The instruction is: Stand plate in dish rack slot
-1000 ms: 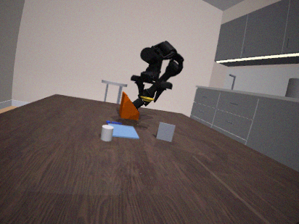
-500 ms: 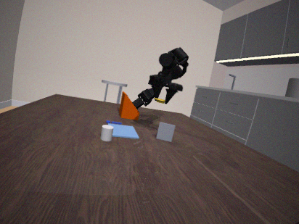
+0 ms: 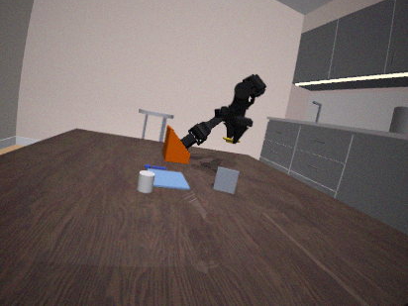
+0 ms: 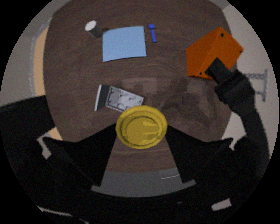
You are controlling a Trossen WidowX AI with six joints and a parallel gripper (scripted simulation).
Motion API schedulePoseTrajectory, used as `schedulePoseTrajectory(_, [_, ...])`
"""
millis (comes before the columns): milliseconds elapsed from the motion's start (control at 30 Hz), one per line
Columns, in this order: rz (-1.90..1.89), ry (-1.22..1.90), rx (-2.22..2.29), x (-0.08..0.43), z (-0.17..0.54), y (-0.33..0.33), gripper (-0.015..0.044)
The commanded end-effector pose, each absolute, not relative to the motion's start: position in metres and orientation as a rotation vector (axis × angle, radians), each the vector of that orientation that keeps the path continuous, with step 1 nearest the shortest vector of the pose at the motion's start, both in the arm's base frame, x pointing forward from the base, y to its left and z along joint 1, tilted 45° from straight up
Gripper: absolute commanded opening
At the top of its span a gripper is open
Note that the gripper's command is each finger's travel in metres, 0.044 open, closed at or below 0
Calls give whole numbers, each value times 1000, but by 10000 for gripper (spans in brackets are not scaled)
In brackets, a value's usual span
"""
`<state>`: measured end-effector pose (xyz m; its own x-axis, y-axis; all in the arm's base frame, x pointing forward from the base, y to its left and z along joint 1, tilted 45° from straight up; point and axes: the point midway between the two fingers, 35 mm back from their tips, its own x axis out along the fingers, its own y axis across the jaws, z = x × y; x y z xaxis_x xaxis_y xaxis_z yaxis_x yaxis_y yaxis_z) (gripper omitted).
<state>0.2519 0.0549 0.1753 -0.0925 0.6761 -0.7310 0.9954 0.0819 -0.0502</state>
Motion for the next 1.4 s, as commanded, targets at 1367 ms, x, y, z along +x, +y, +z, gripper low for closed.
schedulePoseTrajectory(1367, [-973,1412,1174,206,115,86,0])
